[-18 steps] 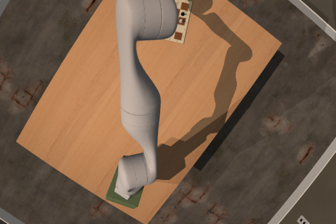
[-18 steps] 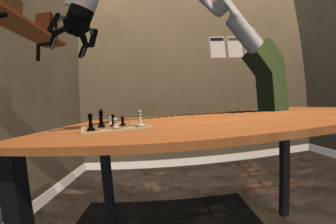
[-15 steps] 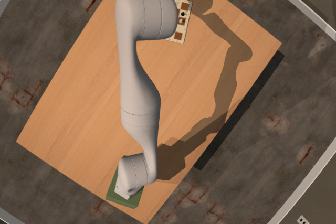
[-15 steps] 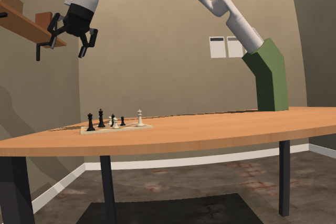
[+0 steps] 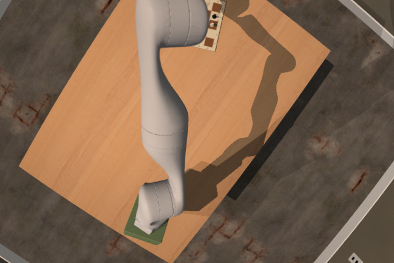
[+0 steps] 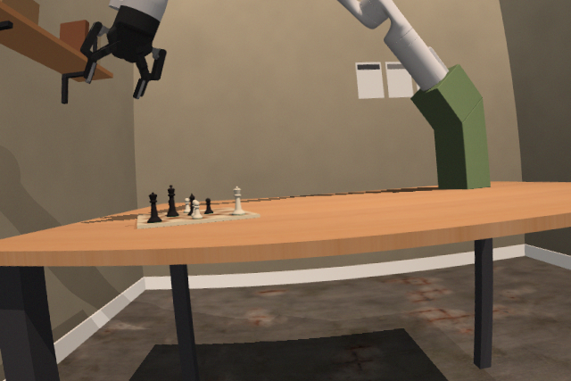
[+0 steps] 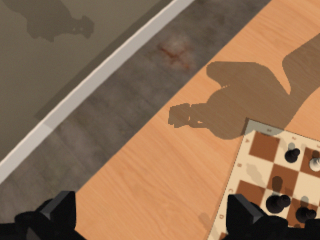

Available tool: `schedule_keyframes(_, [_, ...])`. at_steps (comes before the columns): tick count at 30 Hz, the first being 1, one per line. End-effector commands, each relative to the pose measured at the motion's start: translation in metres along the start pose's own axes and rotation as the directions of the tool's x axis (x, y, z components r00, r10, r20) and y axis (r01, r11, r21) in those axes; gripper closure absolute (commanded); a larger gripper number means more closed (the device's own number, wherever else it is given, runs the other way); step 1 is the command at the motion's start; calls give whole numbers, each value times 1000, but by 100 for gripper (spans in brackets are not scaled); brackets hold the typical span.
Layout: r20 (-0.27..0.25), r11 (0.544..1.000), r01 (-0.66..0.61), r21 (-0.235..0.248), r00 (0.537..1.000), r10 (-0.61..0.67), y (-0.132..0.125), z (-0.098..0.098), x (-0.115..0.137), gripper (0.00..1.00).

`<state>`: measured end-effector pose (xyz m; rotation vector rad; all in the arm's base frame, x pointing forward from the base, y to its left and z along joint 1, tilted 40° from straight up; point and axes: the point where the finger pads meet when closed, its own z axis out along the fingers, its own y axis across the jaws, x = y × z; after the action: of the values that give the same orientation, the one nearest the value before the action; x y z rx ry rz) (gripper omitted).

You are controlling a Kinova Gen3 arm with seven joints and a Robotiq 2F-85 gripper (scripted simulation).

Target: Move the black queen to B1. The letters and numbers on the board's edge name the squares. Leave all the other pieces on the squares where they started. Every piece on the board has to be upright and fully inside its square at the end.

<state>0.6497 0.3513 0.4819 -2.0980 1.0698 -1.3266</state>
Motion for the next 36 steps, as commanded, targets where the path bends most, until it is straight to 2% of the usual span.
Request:
schedule_keyframes(1, [0, 1000, -1, 2, 1000, 1, -1, -1, 1, 0])
schedule_keyframes(7, [-13, 1000, -2, -15, 1000, 2, -3, 3, -9, 0])
schedule_keyframes(14, [-62, 996, -6, -84, 998, 1, -5, 14, -51, 0])
schedule_keyframes(16, [-62, 996, -6, -84, 998, 1, -5, 14, -51, 0])
schedule_keyframes(20, [-100, 990, -11, -142, 995, -4, 0, 17, -92, 0])
schedule_keyframes(23, [-110, 987, -12, -158, 994, -6, 2, 17, -104, 0])
schedule_keyframes(25, [-130, 982, -15, -189, 991, -10, 9, 15, -128, 0])
schedule_keyframes(28, [-139, 979, -16, -204, 990, -13, 13, 14, -140, 0])
schedule_keyframes(30, [-157, 972, -18, -234, 987, -19, 22, 9, -164, 0])
schedule_keyframes(33, [-157, 972, -18, -234, 987, -19, 22, 9, -164, 0])
schedule_keyframes(36, [-179, 961, -22, -274, 983, -29, 39, 0, -198, 0])
